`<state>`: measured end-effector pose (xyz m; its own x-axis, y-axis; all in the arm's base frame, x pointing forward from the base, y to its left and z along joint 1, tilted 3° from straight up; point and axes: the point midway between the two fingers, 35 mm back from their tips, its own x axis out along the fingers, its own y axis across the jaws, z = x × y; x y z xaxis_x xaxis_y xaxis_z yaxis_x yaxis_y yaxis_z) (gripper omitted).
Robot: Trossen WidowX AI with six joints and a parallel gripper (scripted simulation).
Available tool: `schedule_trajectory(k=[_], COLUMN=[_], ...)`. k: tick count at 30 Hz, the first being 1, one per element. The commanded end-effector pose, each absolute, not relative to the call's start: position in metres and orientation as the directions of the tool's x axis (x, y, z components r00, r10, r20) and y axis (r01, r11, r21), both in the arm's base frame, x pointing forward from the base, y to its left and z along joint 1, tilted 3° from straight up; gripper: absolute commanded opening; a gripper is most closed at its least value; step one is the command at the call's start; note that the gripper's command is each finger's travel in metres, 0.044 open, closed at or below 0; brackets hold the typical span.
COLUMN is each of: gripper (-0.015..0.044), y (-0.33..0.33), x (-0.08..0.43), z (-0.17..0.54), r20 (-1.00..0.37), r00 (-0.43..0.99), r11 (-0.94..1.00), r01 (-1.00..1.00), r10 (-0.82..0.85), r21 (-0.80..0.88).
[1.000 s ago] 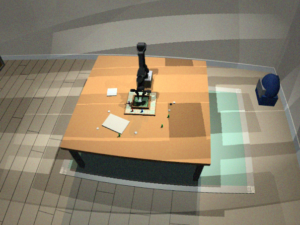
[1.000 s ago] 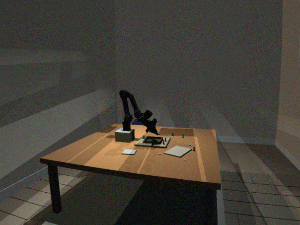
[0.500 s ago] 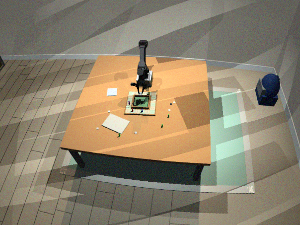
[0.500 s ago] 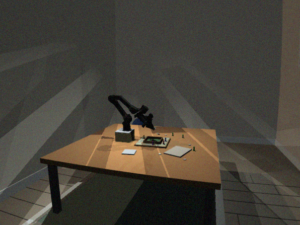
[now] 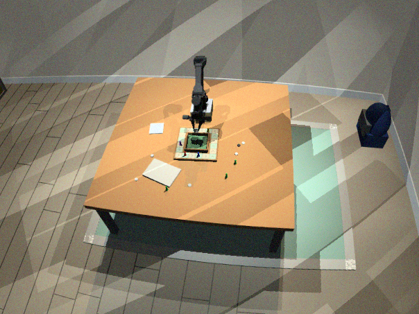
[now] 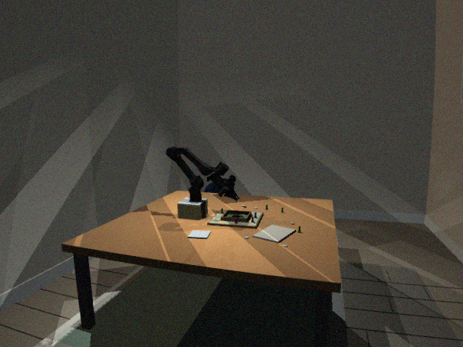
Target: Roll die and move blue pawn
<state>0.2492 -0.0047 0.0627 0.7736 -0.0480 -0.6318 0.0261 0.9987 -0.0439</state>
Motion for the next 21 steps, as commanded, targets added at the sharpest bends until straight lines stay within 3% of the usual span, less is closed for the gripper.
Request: schedule_trajectory(k=[1,15,21], gripper=[0.0079,0.044,0.044], y=[-0.005,-0.003,-0.004], x=[0.249,0.248,0.255], z=[0.063,0.103,0.093], r20=[-0.632,-0.633,-0.78], r00=[0.774,0.773,0.624], r11=[0.999,0.999,0.999], r01=[0.026,0.031,0.028], r10=[-0.048,-0.05,-0.052], r21=[-0.044,-0.042,-0.045])
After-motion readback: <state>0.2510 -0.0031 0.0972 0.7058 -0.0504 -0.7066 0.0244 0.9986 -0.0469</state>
